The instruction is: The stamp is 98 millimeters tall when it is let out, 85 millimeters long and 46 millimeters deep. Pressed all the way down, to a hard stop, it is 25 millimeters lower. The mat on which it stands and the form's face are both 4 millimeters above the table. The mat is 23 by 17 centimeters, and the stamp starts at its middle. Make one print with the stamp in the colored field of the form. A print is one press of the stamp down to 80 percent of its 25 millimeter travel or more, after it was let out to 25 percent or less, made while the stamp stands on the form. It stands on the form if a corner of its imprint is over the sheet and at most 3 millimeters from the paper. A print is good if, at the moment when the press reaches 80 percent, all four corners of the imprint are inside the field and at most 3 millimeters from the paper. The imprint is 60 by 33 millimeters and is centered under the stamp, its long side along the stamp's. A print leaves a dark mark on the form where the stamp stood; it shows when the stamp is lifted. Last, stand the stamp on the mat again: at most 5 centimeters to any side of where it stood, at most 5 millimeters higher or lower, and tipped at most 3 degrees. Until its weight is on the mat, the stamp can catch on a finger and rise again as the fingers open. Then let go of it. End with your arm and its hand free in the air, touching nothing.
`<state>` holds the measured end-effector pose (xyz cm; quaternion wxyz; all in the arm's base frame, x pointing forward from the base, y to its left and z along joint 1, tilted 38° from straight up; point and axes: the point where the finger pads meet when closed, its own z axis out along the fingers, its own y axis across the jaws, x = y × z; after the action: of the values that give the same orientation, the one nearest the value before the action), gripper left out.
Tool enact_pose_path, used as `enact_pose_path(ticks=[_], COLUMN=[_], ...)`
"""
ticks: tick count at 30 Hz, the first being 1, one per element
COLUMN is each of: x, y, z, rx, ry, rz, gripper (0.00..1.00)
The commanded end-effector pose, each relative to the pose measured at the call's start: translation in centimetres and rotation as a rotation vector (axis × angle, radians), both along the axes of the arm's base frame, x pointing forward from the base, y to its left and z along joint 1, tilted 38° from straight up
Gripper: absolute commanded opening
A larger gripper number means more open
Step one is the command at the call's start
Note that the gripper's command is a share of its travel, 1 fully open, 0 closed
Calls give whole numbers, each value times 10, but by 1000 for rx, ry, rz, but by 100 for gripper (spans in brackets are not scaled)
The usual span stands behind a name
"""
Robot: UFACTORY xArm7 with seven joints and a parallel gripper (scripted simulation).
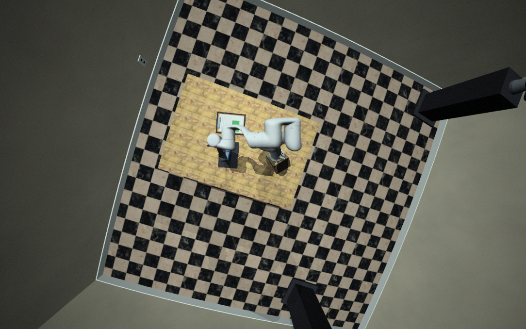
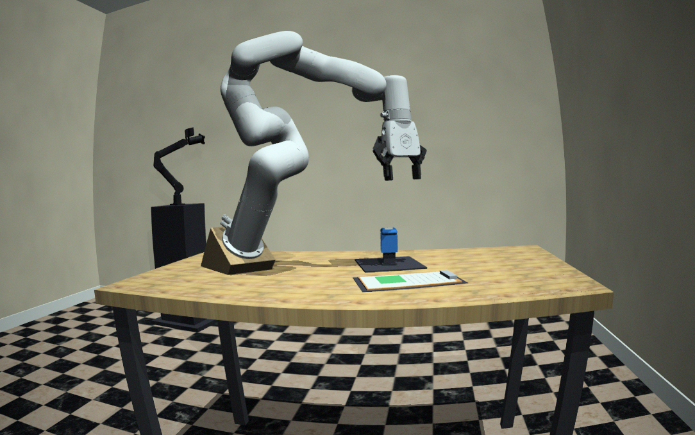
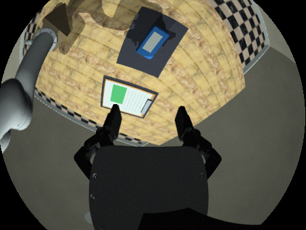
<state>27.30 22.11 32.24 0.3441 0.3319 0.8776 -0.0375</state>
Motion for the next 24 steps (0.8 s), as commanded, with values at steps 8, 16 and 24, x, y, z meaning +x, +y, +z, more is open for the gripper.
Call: enact_pose_path(ticks=[8, 16, 24], x=[59, 76, 78], y=[-112, -149, -155], z=[70, 76, 76], rx=[-324, -505, -642], ry=[167, 277, 375], rz=[422, 643, 874], gripper=[100, 100, 100])
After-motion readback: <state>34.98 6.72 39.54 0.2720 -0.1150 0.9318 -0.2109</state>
